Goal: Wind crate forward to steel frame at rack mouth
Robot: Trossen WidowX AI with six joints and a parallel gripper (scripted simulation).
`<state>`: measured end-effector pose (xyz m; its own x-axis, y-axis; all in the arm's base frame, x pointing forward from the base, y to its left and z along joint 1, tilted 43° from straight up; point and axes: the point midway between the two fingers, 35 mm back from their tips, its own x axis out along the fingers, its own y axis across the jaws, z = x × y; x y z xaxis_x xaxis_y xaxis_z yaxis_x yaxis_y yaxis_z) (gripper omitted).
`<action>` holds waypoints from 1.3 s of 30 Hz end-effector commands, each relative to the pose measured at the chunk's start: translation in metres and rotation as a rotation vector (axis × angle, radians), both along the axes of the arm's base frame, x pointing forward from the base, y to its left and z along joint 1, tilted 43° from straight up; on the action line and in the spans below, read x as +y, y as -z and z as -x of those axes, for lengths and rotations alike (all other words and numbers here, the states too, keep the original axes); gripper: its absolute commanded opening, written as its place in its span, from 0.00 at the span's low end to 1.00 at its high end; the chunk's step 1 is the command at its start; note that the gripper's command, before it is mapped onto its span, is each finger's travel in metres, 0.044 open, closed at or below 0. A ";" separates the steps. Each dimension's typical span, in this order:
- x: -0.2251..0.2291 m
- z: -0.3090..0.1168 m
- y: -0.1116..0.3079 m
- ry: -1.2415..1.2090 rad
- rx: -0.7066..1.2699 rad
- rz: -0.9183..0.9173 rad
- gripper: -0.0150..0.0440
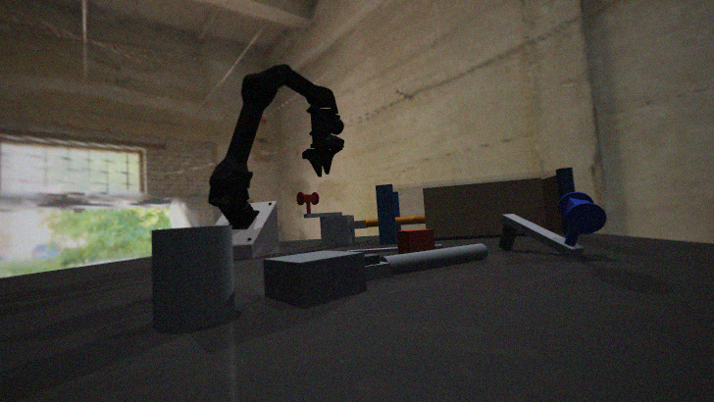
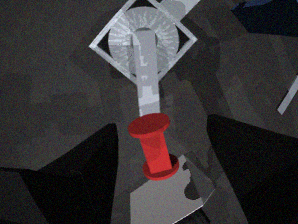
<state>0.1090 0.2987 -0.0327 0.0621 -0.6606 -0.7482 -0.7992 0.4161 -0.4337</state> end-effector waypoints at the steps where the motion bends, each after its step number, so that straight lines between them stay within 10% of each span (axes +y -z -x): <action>1: 0.000 0.001 0.000 0.005 0.001 0.004 0.51; 7: 0.000 0.001 0.000 0.005 0.001 0.004 0.25; 39: 0.000 0.001 0.000 0.005 0.001 0.004 0.25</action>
